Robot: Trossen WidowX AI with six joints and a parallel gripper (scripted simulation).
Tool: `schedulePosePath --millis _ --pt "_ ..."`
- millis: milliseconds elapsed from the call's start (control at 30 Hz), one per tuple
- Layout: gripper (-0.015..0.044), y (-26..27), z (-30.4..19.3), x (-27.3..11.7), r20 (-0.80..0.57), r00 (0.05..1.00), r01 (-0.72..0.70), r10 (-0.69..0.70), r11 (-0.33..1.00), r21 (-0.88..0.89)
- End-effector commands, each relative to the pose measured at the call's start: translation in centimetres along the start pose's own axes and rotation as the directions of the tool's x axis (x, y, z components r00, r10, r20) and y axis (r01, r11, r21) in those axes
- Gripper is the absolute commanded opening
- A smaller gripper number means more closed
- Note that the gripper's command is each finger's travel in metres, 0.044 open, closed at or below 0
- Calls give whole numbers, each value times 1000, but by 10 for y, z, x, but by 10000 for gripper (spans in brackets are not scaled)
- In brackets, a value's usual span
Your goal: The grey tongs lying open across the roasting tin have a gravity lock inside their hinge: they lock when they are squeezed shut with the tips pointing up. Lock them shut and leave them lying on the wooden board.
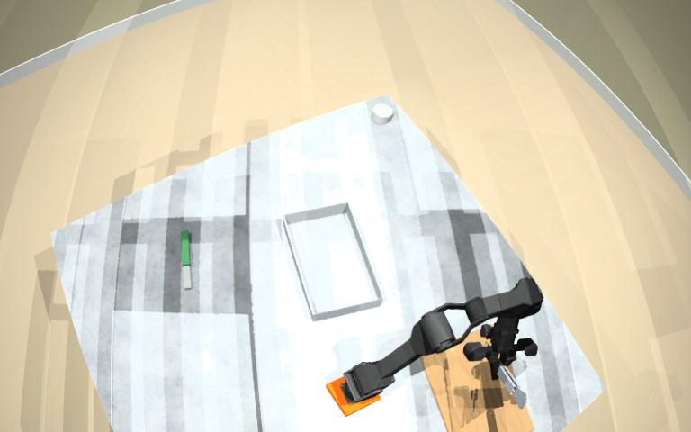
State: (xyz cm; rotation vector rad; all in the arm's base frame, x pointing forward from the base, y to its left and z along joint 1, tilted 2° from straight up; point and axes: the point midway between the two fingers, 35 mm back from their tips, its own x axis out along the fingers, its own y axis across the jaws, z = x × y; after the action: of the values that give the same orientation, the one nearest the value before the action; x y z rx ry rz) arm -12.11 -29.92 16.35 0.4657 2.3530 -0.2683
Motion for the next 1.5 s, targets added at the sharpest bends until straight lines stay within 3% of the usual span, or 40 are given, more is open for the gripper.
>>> schedulePosePath --millis 0,300,600,1467 --pt "-150 1 -9 3 121 992 -42 42 999 1" --pt "-150 1 -16 8 432 897 -78 92 996 -49" --pt "-150 -8 -31 0 688 726 28 14 998 -50" --pt "-150 -13 -17 14 704 711 41 4 998 -47"
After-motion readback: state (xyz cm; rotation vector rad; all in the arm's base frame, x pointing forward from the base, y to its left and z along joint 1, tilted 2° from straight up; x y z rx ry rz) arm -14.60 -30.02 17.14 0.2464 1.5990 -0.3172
